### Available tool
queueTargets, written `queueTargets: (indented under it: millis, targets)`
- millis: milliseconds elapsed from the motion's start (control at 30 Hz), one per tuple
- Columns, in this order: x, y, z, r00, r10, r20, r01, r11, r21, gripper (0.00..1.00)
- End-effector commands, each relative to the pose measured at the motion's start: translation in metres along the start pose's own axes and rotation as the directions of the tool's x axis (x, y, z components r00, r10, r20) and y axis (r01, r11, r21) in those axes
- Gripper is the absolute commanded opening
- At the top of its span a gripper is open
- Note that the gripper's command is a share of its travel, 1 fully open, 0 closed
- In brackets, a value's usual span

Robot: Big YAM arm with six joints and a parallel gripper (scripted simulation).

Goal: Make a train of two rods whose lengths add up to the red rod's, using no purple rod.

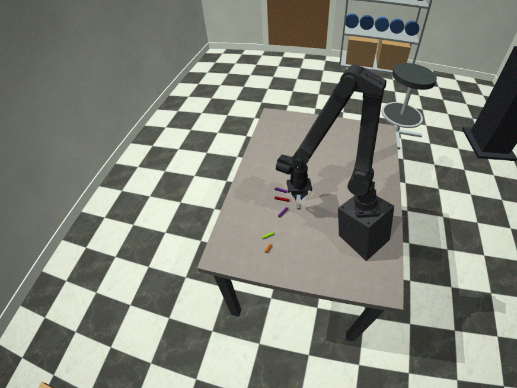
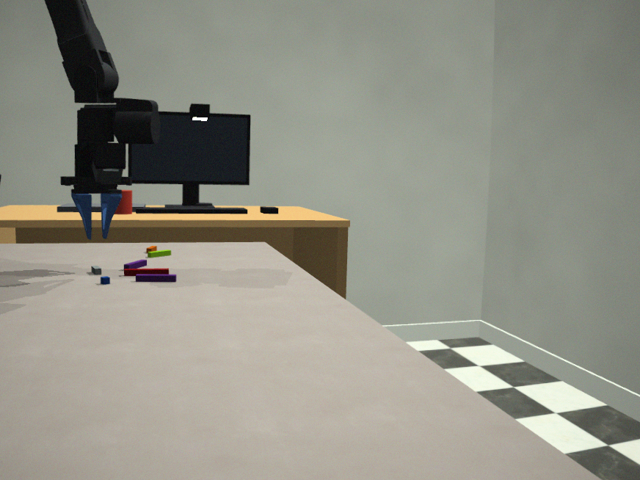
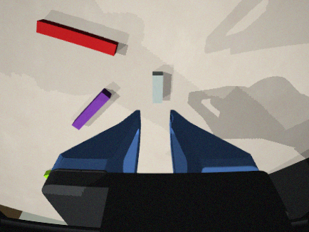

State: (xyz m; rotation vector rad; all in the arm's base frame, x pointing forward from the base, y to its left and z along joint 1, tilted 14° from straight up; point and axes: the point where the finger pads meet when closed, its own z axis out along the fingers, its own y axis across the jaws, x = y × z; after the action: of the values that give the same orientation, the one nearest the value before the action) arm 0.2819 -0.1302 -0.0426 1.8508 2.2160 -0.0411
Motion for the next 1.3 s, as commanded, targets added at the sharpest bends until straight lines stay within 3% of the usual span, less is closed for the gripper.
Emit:
queueTargets:
  millis: [0, 767, 1267]
  targets:
    - [-0.002, -0.004, 0.007, 1.0, 0.003, 0.005, -0.003, 1.0, 0.005, 0.23]
    - [-0.006, 0.002, 0.035, 1.0, 0.002, 0.01, -0.002, 1.0, -0.007, 0.23]
    - [-0.009, 0.006, 0.037, 1.0, 0.003, 0.016, -0.002, 1.0, -0.017, 0.23]
